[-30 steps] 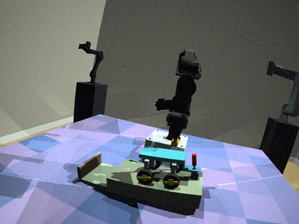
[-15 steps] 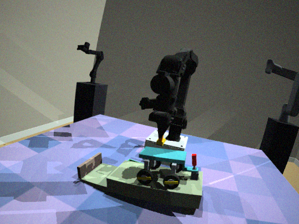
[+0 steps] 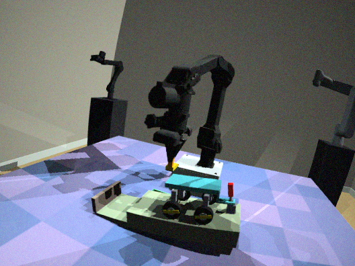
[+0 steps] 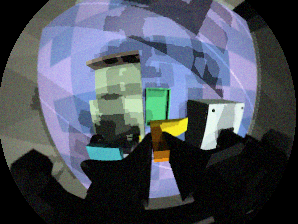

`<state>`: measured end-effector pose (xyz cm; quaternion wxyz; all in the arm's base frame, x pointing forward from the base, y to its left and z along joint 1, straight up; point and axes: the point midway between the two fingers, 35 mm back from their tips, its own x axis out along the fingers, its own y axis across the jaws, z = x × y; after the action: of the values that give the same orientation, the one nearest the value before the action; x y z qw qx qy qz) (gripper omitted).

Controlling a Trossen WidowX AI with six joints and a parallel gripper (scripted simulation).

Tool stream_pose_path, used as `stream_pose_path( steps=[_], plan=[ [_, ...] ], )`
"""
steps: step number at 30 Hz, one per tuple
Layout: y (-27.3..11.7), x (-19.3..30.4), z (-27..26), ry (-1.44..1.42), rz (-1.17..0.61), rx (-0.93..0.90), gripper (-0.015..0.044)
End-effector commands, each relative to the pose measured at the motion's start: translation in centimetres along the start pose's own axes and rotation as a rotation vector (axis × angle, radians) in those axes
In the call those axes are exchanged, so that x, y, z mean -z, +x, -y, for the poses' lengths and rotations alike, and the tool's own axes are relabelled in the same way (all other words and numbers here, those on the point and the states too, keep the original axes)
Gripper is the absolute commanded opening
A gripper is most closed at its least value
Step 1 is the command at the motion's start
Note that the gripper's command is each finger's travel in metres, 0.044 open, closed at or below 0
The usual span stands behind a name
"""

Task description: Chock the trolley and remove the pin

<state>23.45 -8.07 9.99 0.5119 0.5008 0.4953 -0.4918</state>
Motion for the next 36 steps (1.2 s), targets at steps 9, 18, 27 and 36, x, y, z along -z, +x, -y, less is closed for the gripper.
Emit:
stream_pose_path(
  steps=[9,18,27,36],
  plan=[
    [0.3,-4.1,-1.1,0.020,0.009,0.000,0.0000],
    [0.3,-4.3,-1.1,0.330,-0.011,0.011,0.0000],
    [0.3,-4.4,-1.1,0.658,-0.030,0.026,0.0000],
    [0.3,-4.6,-1.1,0.985,-0.049,0.042,0.0000]
  ],
)
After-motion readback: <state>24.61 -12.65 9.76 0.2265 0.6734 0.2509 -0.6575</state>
